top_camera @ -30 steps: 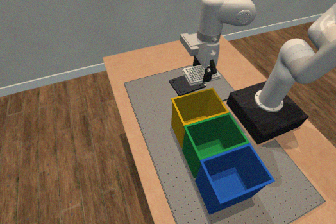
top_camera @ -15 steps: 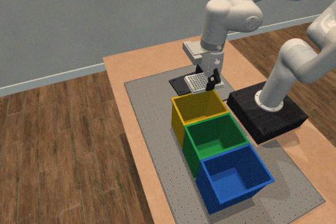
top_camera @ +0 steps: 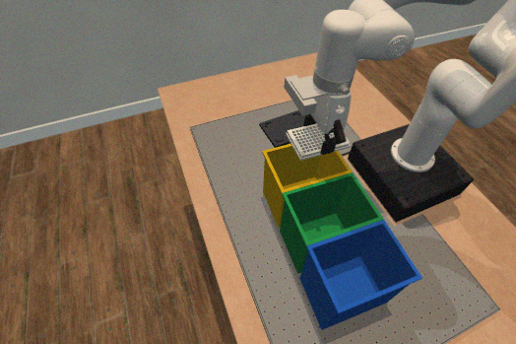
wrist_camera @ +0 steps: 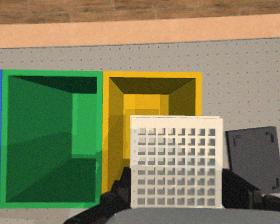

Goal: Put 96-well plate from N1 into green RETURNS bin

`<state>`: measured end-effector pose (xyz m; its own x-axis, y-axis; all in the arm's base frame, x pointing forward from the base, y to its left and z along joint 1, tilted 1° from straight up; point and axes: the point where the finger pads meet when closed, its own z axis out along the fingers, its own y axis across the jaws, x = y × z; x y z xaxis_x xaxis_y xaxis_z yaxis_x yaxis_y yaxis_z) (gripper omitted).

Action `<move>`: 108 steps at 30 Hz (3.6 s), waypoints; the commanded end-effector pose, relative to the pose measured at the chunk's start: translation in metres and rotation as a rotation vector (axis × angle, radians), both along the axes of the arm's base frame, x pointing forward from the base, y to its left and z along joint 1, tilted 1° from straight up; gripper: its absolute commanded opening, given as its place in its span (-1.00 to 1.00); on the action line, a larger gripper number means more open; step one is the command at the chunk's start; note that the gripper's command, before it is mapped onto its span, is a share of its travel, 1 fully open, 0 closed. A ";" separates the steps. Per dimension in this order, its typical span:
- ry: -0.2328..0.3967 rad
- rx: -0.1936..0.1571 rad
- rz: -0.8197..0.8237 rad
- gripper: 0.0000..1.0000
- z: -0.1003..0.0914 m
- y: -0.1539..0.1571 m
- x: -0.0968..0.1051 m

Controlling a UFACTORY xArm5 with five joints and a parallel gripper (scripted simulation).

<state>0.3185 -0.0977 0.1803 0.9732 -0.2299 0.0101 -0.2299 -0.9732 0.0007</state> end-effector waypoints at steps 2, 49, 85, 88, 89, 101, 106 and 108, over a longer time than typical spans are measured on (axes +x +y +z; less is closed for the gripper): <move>-0.004 0.000 0.000 -1.00 0.001 0.017 0.010; -0.008 0.005 0.000 -1.00 0.000 0.139 0.066; -0.008 0.005 0.000 -1.00 0.000 0.138 0.065; -0.008 0.005 0.000 -1.00 -0.004 0.138 0.065; -0.008 0.005 0.000 -1.00 -0.005 0.138 0.065; -0.007 0.005 0.000 -1.00 -0.019 0.138 0.065; -0.007 0.005 0.000 -1.00 -0.019 0.138 0.065; -0.007 0.005 0.000 -1.00 -0.019 0.138 0.065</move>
<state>0.3829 0.0398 0.1604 0.9730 -0.2304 0.0128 -0.2303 -0.9731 -0.0044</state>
